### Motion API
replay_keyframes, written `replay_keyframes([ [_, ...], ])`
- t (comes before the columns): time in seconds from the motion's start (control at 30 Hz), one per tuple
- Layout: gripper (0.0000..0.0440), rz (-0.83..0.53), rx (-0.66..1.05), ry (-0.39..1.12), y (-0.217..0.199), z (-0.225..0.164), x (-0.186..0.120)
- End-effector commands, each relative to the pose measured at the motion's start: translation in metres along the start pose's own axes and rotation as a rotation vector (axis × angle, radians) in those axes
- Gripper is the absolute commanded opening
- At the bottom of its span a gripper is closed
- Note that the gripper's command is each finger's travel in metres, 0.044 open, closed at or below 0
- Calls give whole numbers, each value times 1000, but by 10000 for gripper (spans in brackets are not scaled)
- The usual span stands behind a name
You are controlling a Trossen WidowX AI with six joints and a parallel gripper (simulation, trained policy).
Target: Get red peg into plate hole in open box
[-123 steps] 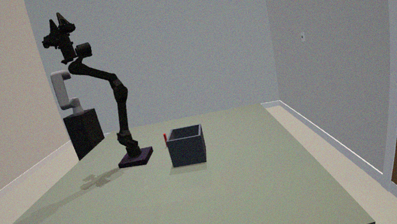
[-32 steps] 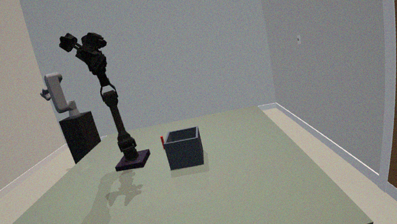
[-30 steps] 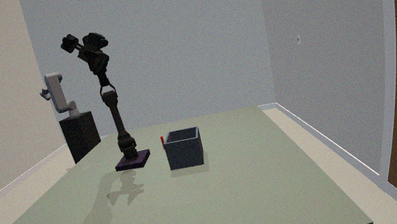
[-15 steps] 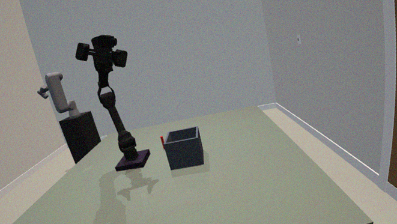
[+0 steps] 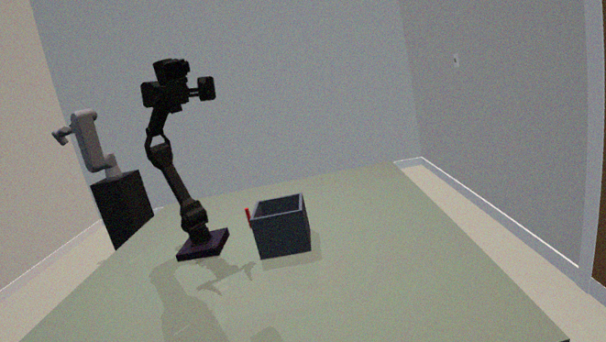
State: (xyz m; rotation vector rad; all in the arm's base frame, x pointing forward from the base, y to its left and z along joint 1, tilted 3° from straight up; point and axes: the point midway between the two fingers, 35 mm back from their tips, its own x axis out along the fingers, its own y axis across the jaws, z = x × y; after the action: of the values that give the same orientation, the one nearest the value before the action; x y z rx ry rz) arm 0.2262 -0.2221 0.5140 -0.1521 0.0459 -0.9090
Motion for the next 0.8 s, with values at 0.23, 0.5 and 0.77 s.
replay_keyframes([
  [0.23,440,168,209,98,47,-22,-17],
  [0.5,440,283,347,204,81,-42,-34],
  [0.77,440,386,467,337,114,-64,-54],
])
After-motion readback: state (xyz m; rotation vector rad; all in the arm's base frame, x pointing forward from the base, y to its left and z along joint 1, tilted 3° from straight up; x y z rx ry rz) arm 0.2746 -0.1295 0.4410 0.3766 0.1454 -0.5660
